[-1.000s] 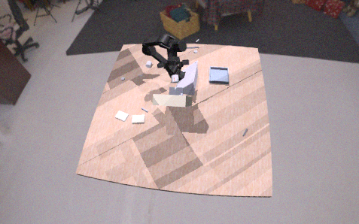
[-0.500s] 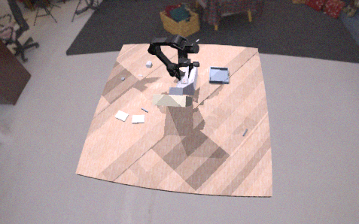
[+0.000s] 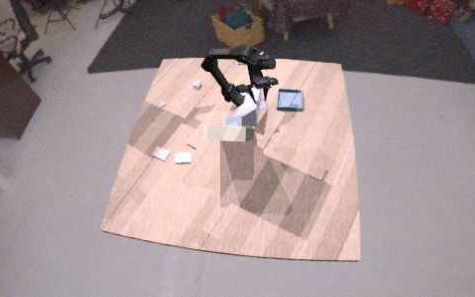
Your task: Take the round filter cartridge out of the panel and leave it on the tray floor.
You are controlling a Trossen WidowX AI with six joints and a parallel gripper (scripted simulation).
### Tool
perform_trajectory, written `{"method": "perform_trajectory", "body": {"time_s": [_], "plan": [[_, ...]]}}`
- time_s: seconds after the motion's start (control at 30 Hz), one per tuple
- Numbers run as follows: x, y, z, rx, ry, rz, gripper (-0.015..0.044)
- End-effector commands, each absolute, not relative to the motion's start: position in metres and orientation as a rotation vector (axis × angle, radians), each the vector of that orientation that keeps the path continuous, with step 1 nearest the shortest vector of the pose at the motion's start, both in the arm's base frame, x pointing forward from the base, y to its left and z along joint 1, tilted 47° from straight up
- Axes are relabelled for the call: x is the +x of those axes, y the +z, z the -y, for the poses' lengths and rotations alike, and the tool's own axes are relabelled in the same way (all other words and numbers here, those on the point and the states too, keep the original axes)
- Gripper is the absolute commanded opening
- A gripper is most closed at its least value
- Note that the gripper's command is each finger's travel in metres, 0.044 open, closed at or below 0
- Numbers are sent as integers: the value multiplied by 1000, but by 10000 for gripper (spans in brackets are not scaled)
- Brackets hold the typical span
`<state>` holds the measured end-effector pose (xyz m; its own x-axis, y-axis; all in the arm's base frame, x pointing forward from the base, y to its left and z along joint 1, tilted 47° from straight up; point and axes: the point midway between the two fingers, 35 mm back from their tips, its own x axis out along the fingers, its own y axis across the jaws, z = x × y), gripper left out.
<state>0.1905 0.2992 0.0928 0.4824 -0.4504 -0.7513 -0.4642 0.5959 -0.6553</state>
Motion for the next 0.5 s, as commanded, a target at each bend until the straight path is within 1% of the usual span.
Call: {"method": "perform_trajectory", "body": {"time_s": [0.0, 0.37, 0.47], "plan": [[168, 68, -315, -1071, 154, -1189, 0], [95, 6, -355, -1264, 661, -1332, 0], [91, 3, -357, -1275, 695, -1337, 0]]}}
